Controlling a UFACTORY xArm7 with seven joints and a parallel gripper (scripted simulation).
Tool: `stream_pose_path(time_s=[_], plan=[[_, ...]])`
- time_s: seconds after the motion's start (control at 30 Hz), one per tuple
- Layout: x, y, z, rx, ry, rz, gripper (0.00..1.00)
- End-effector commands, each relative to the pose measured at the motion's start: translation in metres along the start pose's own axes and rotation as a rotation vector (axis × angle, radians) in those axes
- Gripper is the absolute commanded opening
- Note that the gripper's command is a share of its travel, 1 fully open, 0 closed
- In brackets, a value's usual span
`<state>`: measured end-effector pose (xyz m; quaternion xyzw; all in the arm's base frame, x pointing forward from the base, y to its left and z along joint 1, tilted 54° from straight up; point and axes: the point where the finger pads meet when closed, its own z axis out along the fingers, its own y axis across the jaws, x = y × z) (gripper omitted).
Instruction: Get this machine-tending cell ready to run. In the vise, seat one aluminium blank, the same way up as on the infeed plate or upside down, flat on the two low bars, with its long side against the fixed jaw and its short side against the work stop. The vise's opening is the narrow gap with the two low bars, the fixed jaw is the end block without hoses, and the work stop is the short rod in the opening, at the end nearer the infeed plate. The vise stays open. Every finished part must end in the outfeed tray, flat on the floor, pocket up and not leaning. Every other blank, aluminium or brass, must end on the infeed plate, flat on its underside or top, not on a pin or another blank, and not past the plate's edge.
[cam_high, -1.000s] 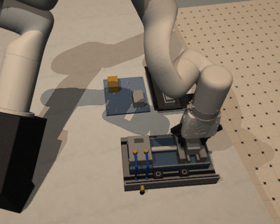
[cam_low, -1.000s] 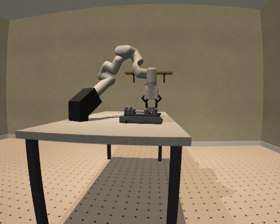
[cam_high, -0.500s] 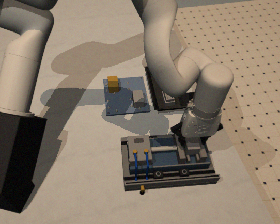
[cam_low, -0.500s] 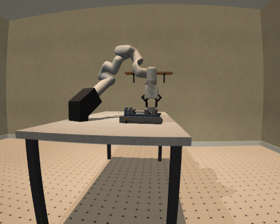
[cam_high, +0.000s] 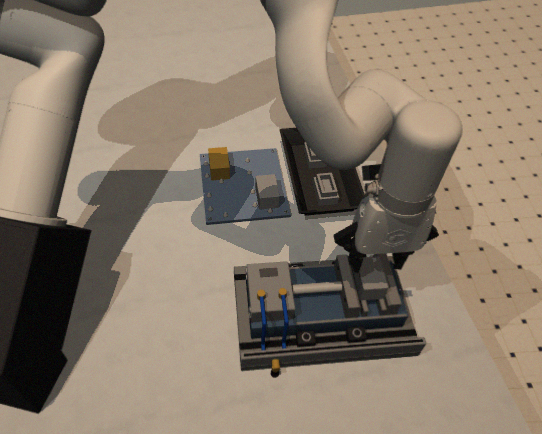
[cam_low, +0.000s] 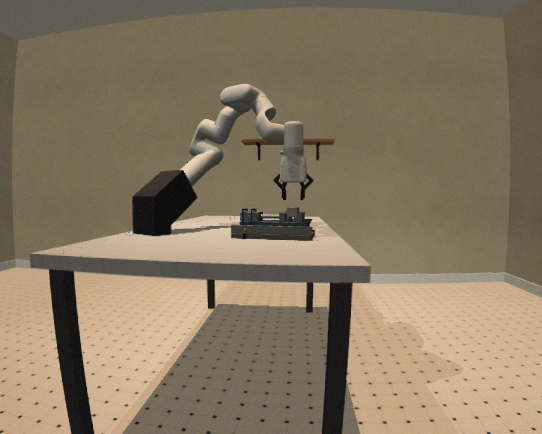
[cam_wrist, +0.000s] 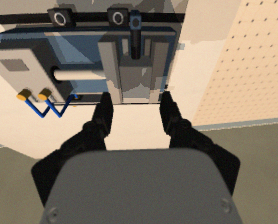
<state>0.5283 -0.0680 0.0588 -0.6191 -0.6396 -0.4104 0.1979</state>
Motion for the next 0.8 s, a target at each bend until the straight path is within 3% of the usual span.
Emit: stream_pose_path(time_s=[0.0, 0.2, 0.67, 0.7, 0.77], plan=[[-0.001, 0.001, -0.017, -0.004, -0.003, 0.001, 0.69], [-0.001, 0.001, -0.032, -0.004, -0.003, 0.001, 0.69], [-0.001, 0.001, -0.041, -0.004, -0.003, 0.001, 0.69], [-0.001, 0.001, -0.041, -0.004, -0.003, 0.001, 0.00], [-0.001, 0.001, -0.041, -0.004, -0.003, 0.001, 0.00]])
